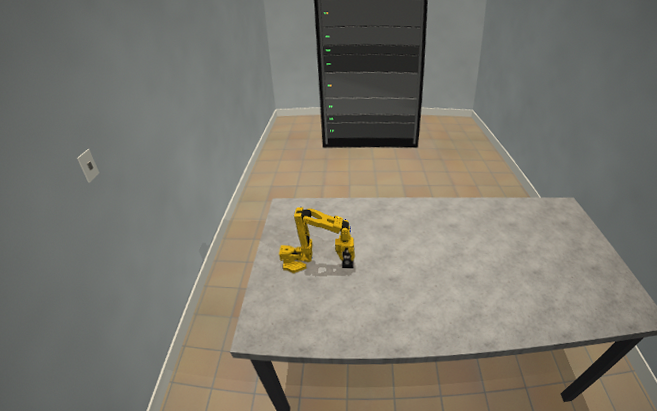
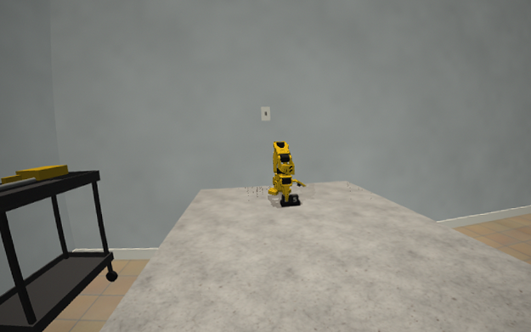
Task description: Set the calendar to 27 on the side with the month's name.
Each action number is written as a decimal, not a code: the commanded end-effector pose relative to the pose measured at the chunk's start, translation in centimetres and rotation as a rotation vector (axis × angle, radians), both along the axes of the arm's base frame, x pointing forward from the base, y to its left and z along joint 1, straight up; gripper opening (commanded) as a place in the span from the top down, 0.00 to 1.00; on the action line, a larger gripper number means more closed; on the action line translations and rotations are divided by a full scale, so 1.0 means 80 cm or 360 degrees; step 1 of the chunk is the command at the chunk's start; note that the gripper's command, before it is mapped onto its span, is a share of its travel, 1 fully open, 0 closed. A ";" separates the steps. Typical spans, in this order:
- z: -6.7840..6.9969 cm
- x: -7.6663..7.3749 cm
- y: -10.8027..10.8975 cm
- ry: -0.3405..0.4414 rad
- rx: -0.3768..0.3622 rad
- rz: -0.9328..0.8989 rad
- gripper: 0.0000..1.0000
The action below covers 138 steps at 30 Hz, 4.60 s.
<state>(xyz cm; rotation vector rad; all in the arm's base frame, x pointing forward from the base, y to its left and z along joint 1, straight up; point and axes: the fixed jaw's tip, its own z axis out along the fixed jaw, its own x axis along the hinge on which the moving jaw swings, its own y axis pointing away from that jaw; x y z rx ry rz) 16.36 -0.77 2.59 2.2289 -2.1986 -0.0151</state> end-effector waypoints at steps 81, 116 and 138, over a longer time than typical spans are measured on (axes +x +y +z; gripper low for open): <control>0.070 0.007 0.002 -0.0068 0.0000 0.0020 1.00; 0.050 -0.025 -0.160 -0.0065 -0.0025 -0.1128 1.00; 0.048 -0.049 -0.199 -0.0108 -0.0054 -0.1411 1.00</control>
